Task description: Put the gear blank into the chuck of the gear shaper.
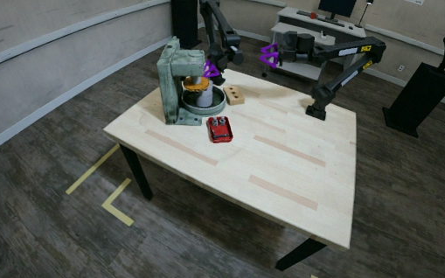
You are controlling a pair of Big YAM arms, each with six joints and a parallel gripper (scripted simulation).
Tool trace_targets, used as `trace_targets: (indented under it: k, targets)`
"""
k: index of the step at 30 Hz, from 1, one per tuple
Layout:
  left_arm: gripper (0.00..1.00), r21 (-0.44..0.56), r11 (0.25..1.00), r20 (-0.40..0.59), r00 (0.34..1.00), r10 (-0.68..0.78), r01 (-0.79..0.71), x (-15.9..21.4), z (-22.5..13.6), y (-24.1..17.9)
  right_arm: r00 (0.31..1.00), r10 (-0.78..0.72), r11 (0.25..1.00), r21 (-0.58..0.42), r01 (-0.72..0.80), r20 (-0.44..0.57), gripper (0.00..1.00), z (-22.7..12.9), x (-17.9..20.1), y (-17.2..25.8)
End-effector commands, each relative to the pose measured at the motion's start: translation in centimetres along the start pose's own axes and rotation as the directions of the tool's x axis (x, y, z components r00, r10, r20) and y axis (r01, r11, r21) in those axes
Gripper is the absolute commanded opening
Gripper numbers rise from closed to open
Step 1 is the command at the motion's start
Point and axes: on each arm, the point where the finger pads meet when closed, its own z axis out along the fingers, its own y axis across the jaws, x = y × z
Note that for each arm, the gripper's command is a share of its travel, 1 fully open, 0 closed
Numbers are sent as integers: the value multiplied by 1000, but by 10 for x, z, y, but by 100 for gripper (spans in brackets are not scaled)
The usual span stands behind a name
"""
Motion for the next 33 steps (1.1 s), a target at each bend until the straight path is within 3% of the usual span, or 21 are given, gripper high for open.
trace_targets:
  k: [1,8,16,22,33]
  targets:
    - [100,-4,999,56,998,38,-37,-45,4,5,999,-13,1000,5,14,-48,23,12,20,-13]
    - [100,-4,999,56,998,38,-37,-45,4,5,996,-86,995,43,87,-34,23,6,17,-1]
    - [100,-4,999,56,998,38,-37,-45,4,5,996,-79,995,54,81,-40,23,13,22,-11]
    - [100,-4,999,56,998,38,-37,-45,4,5,999,-11,1000,3,12,-50,23,12,20,-12]
    - [100,-4,999,56,998,38,-37,-45,4,5,996,-90,995,46,91,-29,23,6,17,0]
